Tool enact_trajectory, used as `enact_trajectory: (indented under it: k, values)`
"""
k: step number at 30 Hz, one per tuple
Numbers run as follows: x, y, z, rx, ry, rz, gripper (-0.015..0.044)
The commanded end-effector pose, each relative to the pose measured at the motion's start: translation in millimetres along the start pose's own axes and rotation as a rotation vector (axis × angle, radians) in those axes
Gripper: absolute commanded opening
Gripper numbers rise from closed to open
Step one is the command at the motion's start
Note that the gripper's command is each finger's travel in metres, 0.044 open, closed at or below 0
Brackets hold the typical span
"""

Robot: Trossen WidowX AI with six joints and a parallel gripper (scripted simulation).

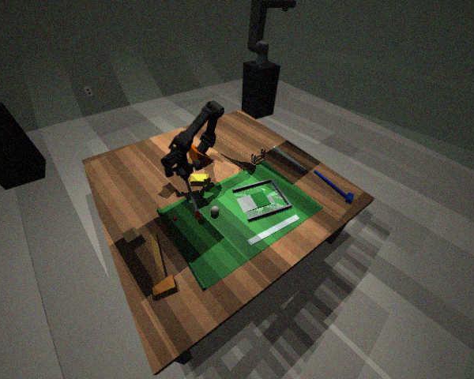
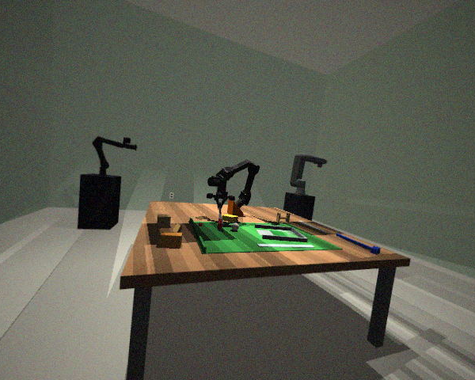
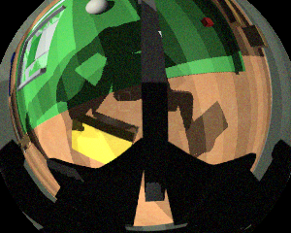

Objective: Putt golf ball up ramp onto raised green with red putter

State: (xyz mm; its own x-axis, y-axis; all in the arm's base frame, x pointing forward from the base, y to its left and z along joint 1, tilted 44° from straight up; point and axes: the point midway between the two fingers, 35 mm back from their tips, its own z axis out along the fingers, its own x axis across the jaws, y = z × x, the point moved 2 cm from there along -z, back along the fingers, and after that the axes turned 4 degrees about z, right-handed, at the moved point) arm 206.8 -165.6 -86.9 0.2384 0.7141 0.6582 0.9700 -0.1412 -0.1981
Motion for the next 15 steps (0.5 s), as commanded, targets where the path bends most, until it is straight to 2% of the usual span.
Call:
enact_trajectory:
  k: [1, 4, 12, 15]
  values:
    - [1, 0, 0, 0.0, 0.001, 0.001, 0.0]
    - [19, 2, -2, -0.001, -0.002, 0.001, 0.0]
    - [119, -5, -1, 0.001, 0.003, -0.004, 0.0]
    - [136, -9, 1, 0.003, 0.006, -0.006, 0.0]
